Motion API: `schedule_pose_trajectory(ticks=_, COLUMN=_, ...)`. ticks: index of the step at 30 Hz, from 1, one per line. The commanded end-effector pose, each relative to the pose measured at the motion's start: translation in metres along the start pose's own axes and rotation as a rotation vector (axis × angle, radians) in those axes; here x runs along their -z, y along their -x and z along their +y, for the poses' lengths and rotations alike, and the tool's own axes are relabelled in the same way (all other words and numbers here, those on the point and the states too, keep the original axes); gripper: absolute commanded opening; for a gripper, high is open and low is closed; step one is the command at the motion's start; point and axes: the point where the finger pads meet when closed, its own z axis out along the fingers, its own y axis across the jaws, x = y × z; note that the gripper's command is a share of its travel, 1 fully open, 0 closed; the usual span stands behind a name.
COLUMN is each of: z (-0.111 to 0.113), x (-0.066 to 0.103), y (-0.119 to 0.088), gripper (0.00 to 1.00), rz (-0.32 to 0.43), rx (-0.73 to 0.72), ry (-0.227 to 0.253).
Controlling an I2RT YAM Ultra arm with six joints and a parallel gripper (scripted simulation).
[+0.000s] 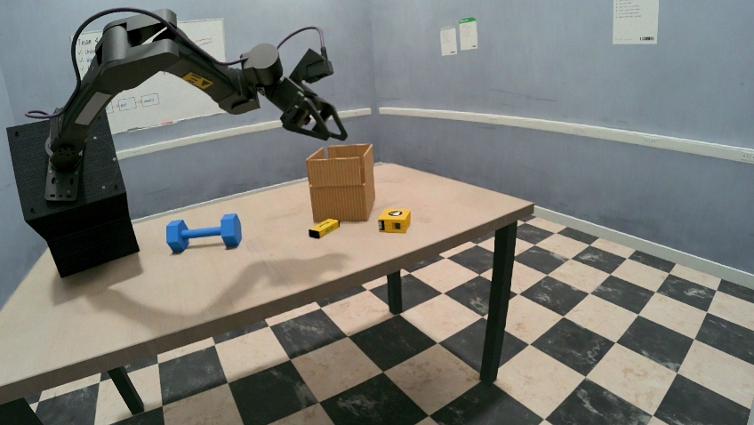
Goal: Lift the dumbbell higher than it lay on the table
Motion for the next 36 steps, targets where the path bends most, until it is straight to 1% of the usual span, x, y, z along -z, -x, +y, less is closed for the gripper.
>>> schedule_pose_trajectory(ticks=1, z=-0.002, x=0.003, y=0.007, gripper=1.00, rz=-0.011, rx=-0.016, ry=0.001)
schedule_pose_trajectory(ticks=18, z=-0.002, x=0.003, y=0.007, gripper=1.00, rz=-0.010, rx=-0.015, ry=0.002)
schedule_pose_trajectory(ticks=23, z=0.030, x=0.015, y=-0.016, gripper=1.00, rz=0.019, rx=0.022, ry=0.076)
schedule_pose_trajectory(ticks=26, z=0.053, x=0.025, y=-0.038, gripper=1.00, rz=0.059, rx=0.028, ry=0.141)
schedule_pose_trajectory(ticks=28, z=0.063, x=0.030, y=-0.047, gripper=1.00, rz=0.075, rx=0.031, ry=0.171)
schedule_pose_trajectory(ticks=32, z=0.086, x=0.044, y=-0.075, gripper=1.00, rz=0.132, rx=0.037, ry=0.236)
schedule_pose_trajectory(ticks=34, z=0.086, x=0.044, y=-0.075, gripper=1.00, rz=0.132, rx=0.037, ry=0.236)
schedule_pose_trajectory(ticks=35, z=0.090, x=0.050, y=-0.080, gripper=1.00, rz=0.157, rx=0.015, ry=0.259)
schedule_pose_trajectory(ticks=36, z=0.098, x=0.059, y=-0.098, gripper=1.00, rz=0.185, rx=0.037, ry=0.286)
